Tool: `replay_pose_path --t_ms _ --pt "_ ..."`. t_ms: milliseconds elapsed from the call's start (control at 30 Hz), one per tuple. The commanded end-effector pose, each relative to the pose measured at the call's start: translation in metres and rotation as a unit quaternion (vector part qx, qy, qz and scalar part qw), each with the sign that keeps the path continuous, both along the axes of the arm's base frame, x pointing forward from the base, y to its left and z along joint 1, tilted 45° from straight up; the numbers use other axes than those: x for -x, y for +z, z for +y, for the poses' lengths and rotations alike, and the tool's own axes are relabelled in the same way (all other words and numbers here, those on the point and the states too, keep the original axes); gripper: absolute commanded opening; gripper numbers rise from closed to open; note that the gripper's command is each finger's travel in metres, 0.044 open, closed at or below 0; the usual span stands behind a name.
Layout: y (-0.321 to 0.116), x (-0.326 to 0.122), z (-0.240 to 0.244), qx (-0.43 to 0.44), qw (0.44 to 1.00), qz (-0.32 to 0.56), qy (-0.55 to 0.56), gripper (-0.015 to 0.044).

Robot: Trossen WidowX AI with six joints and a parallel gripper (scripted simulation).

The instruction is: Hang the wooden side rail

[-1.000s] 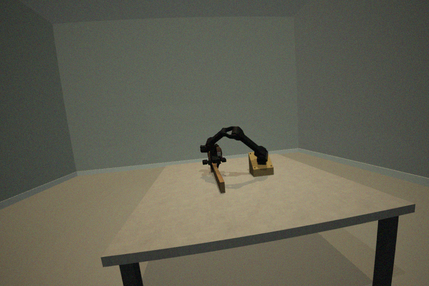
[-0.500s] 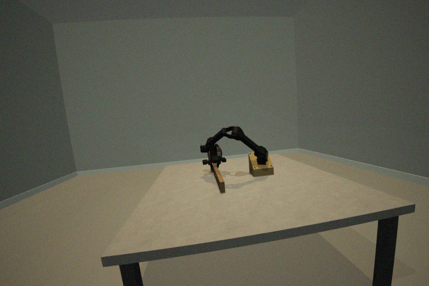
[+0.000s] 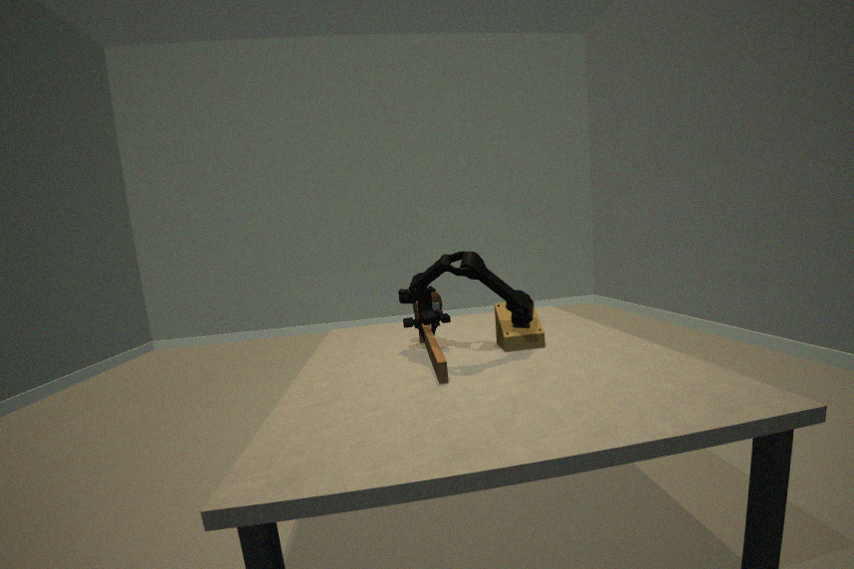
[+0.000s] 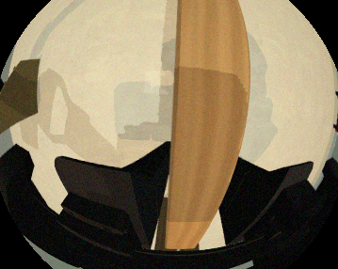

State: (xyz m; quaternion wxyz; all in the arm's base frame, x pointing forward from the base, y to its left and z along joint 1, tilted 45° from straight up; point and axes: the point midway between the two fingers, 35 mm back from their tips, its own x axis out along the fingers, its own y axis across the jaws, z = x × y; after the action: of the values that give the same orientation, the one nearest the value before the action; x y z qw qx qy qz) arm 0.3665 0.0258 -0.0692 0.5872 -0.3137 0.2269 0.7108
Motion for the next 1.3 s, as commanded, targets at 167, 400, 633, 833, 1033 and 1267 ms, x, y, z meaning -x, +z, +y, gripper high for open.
replay_pose_path --t_ms 167,400,633,833,1033,1267 --pt "0.0008 -0.0032 -0.0054 0.003 1.000 -0.006 -0.002 0.0000" --pt "0.0005 -0.0027 -0.0064 0.003 1.000 -0.006 -0.002 0.0000" --pt "-0.0005 -0.0030 -0.0063 0.003 1.000 -0.006 -0.002 0.0000" --pt "-0.0011 -0.0037 -0.0064 0.003 1.000 -0.006 -0.002 0.0000" --pt "-0.0011 -0.0039 -0.0072 0.003 1.000 -0.006 -0.002 0.0000" --pt "-0.0012 -0.0033 -0.0083 0.003 1.000 -0.006 -0.002 0.0000"
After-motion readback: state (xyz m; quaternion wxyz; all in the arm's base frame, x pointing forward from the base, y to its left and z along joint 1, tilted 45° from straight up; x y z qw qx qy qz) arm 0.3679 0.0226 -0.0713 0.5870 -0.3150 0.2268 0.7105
